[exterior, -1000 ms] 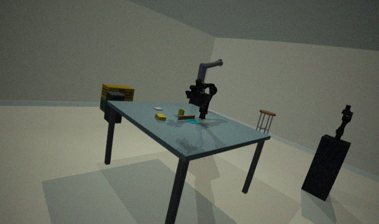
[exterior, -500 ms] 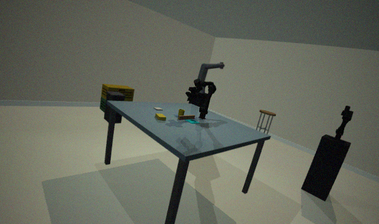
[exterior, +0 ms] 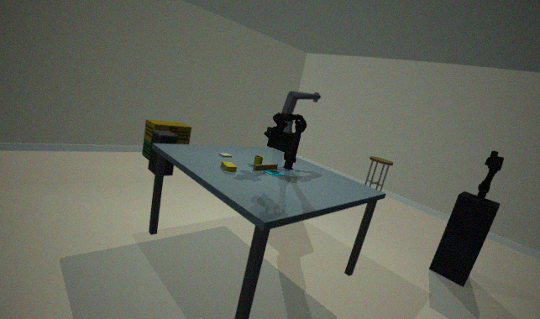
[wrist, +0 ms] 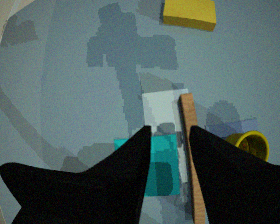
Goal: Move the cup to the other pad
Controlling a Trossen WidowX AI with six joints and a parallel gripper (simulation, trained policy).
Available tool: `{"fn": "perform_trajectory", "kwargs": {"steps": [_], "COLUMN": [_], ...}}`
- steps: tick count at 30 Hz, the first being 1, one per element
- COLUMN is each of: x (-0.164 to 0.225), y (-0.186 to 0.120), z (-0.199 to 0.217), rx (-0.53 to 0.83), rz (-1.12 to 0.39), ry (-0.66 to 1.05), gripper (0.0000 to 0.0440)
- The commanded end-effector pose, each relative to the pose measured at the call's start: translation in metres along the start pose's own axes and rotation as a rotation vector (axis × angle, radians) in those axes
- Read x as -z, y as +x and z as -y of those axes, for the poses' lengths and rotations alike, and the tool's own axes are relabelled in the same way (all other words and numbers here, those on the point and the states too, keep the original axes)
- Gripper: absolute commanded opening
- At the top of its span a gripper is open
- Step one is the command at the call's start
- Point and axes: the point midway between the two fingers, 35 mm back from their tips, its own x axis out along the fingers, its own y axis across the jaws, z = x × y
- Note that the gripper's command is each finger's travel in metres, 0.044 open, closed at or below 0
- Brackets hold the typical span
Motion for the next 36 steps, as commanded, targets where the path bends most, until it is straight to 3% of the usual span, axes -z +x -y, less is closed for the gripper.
{"fn": "perform_trajectory", "kwargs": {"steps": [1, 24, 36], "x": [0.0, 0.03, 0.045], "y": [-0.001, 0.017, 0.03], "z": [0.003, 0.041, 0.065], "rx": [0.02, 0.146, 0.181], "rz": [-0.034, -0.374, -0.498], "ry": [-0.01, -0.098, -0.12], "gripper": [0.0124, 0.0107, 0.012]}}
